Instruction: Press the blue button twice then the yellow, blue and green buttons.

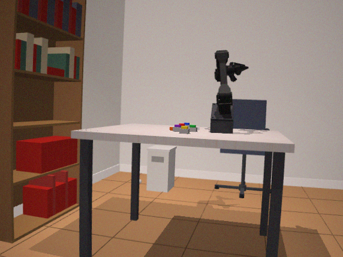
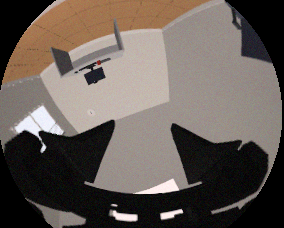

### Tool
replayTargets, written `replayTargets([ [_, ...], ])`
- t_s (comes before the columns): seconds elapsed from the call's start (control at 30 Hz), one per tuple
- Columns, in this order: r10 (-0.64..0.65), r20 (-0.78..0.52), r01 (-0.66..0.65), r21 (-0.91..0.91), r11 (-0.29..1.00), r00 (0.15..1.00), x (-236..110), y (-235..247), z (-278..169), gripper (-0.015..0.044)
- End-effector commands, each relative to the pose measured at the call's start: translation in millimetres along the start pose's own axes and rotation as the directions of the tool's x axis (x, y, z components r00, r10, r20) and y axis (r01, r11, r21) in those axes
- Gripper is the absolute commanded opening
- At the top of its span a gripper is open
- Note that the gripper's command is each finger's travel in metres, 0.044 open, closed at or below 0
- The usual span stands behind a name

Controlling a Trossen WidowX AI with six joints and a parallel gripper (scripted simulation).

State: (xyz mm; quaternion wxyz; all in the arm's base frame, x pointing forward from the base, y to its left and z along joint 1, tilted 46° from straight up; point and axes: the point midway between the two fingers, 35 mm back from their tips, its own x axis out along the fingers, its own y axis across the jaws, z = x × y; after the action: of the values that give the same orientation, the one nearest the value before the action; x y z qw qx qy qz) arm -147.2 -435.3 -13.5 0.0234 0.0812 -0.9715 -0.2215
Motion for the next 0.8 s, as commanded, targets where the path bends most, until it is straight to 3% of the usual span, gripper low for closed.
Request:
replayTargets([
  [0.0, -0.011, -0.004, 0.011, -0.027, 1.000, 1.000, -1, -2, 0, 0.0400],
  [0.07, -0.104, -0.030, 0.094, -0.238, 0.967, 0.994, -11, -22, -3, 0.0400],
  [0.13, -0.246, -0.047, 0.184, -0.534, 0.826, 0.968, -29, -50, -3, 0.0400],
  [0.23, -0.452, -0.024, 0.209, -0.864, 0.458, 0.892, -62, -89, 4, 0.0400],
  [0.3, -0.554, 0.015, 0.159, -0.964, 0.214, 0.832, -83, -107, 13, 0.0400],
  [0.57, -0.746, 0.180, -0.147, -0.925, -0.350, 0.641, -143, -138, 45, 0.0400],
  [0.77, -0.806, 0.348, -0.462, -0.680, -0.569, 0.479, -190, -144, 76, 0.0400],
])
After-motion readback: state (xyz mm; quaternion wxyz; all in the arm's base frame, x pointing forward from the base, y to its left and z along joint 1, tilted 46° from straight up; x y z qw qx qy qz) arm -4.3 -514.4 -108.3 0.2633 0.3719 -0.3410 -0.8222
